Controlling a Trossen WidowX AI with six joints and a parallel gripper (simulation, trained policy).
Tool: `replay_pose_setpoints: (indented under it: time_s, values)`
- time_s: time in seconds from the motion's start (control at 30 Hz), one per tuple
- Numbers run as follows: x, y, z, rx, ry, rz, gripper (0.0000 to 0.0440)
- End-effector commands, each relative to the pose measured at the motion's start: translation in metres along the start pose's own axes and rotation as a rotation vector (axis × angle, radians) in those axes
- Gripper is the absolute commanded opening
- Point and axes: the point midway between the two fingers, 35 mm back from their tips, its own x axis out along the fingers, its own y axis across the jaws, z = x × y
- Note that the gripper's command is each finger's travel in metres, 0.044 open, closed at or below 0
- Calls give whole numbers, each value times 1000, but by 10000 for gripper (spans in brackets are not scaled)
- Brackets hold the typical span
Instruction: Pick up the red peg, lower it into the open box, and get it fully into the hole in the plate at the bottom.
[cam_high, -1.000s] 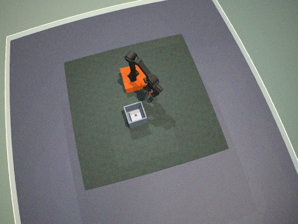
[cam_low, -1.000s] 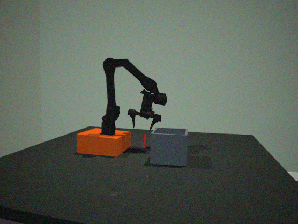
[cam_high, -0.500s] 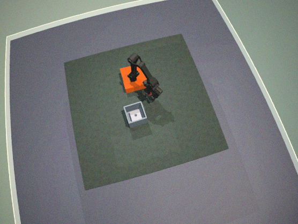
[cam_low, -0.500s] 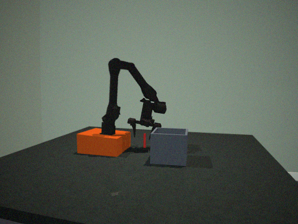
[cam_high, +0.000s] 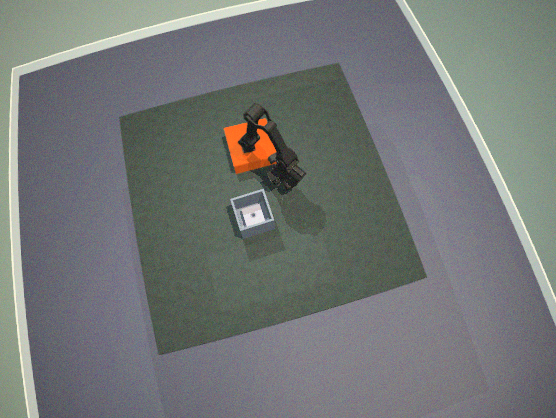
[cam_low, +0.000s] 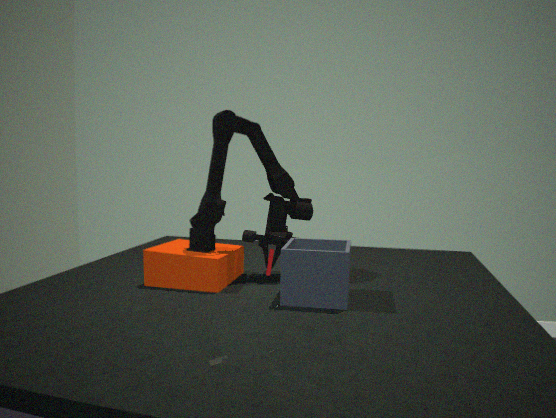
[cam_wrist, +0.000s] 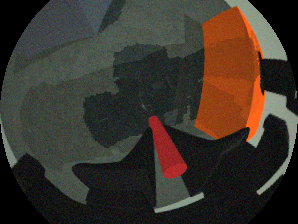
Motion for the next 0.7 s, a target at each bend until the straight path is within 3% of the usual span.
replay_pose_setpoints:
  time_s: [0.0, 0.67]
  values:
    - [3, 4, -2, -13, 3, 9, 12]
    - [-53, 35, -11, 24, 84, 175, 0]
